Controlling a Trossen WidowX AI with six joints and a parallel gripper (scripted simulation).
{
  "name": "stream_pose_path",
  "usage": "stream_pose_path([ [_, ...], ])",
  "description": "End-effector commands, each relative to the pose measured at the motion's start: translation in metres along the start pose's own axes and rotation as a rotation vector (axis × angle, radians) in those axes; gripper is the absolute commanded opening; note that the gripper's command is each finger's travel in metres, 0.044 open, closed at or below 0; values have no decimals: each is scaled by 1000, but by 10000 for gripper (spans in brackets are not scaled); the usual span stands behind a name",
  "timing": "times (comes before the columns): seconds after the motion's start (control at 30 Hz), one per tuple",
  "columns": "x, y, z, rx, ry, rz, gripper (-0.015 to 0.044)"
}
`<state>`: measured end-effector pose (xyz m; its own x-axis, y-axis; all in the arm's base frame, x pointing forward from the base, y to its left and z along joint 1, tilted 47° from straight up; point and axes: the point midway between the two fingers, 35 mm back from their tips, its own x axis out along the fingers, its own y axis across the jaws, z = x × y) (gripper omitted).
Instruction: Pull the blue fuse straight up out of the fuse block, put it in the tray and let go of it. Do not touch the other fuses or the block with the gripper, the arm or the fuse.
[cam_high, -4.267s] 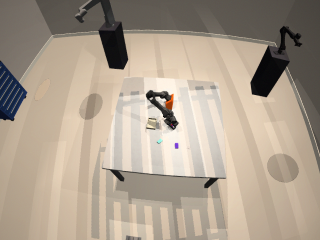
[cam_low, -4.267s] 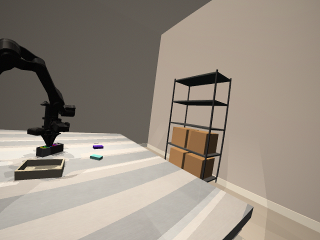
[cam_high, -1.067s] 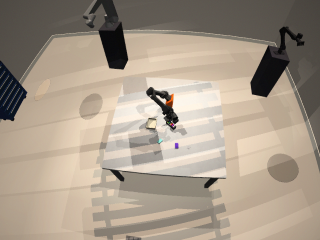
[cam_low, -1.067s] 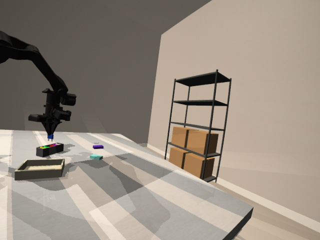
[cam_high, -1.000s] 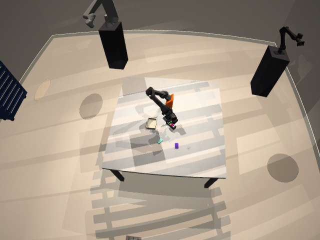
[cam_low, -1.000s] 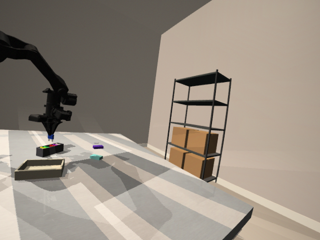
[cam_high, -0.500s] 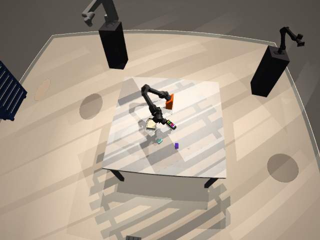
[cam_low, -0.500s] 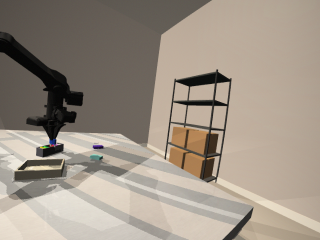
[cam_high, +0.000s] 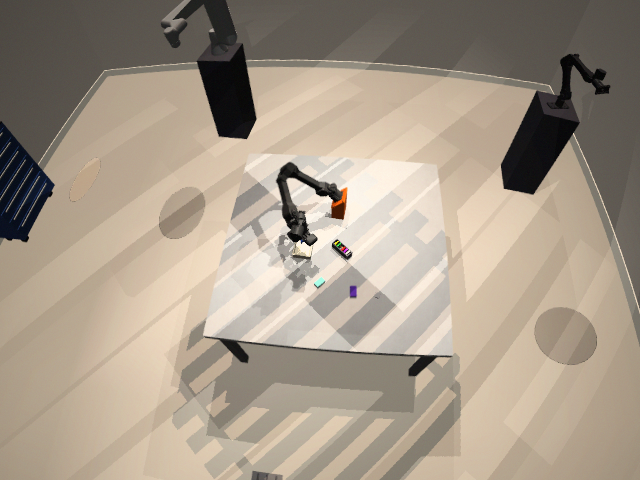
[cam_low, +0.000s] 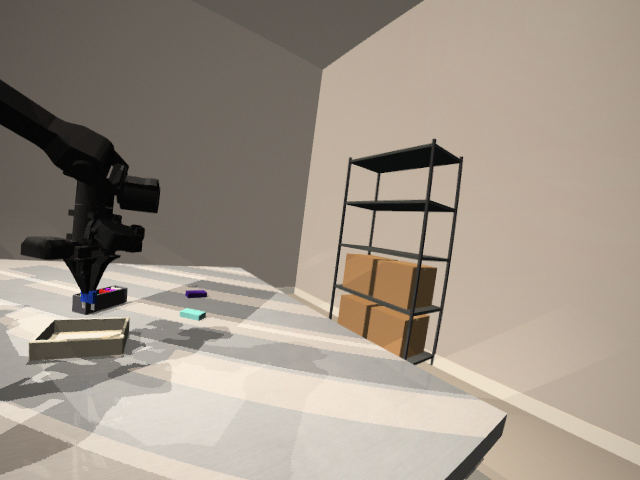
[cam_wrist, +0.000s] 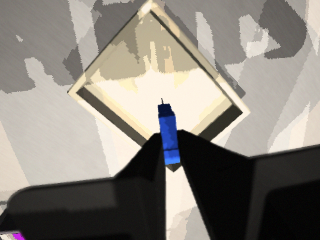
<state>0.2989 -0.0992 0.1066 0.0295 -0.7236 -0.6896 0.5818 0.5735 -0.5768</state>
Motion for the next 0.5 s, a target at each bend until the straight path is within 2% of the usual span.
stream_pose_path([
  [0.0,2,-3,1,-8,-1,-4,0],
  [0.47,25,-3,1,-8,-1,-4,0],
])
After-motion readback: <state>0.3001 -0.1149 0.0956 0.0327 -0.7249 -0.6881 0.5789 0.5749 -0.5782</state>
